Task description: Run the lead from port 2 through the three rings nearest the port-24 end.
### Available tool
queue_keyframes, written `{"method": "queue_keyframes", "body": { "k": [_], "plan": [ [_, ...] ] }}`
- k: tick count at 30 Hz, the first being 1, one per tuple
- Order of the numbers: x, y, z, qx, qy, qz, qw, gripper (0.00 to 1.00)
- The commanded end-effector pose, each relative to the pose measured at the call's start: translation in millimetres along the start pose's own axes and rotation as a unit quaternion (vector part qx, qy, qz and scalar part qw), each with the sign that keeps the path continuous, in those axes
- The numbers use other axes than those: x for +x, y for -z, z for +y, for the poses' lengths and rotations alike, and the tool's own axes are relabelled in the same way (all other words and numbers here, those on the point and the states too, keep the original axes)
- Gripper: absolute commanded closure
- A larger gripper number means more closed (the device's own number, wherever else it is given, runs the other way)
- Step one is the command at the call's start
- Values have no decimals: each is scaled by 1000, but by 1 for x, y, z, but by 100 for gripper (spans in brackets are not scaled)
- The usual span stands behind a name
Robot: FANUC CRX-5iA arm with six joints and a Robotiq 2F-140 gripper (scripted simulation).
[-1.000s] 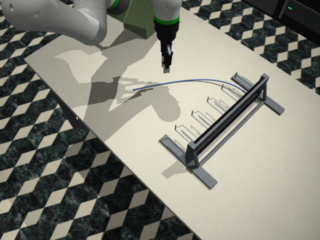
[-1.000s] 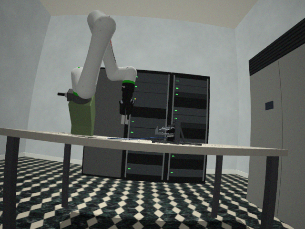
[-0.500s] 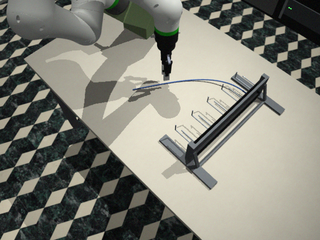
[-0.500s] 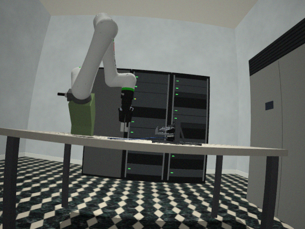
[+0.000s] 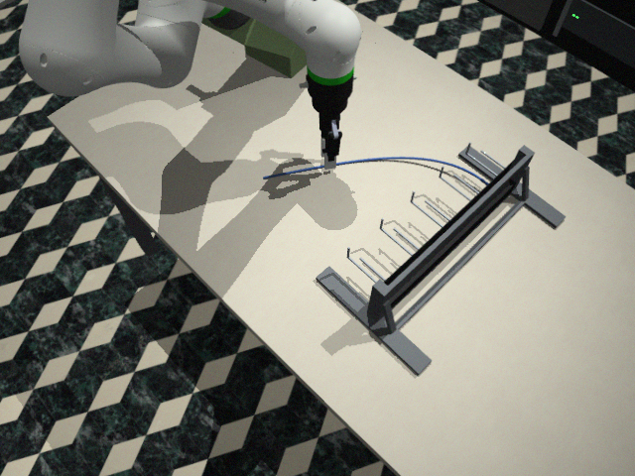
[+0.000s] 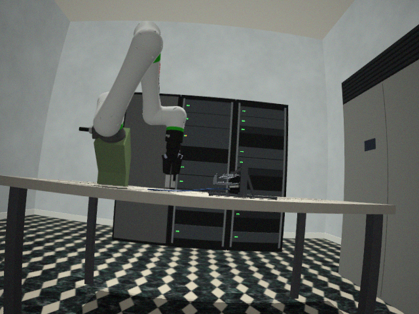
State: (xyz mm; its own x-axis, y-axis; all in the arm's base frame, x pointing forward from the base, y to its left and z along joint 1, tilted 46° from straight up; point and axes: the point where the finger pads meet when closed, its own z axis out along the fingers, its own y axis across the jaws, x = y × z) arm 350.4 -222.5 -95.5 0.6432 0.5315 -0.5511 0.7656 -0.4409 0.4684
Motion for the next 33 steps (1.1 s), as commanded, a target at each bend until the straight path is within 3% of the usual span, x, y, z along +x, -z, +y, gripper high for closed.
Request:
{"method": "queue_keyframes", "body": {
  "k": [1,33],
  "plan": [
    [0,-4,0,1,0,0,1000,80],
    [0,-7,0,1,0,0,1000,80]
  ]
}}
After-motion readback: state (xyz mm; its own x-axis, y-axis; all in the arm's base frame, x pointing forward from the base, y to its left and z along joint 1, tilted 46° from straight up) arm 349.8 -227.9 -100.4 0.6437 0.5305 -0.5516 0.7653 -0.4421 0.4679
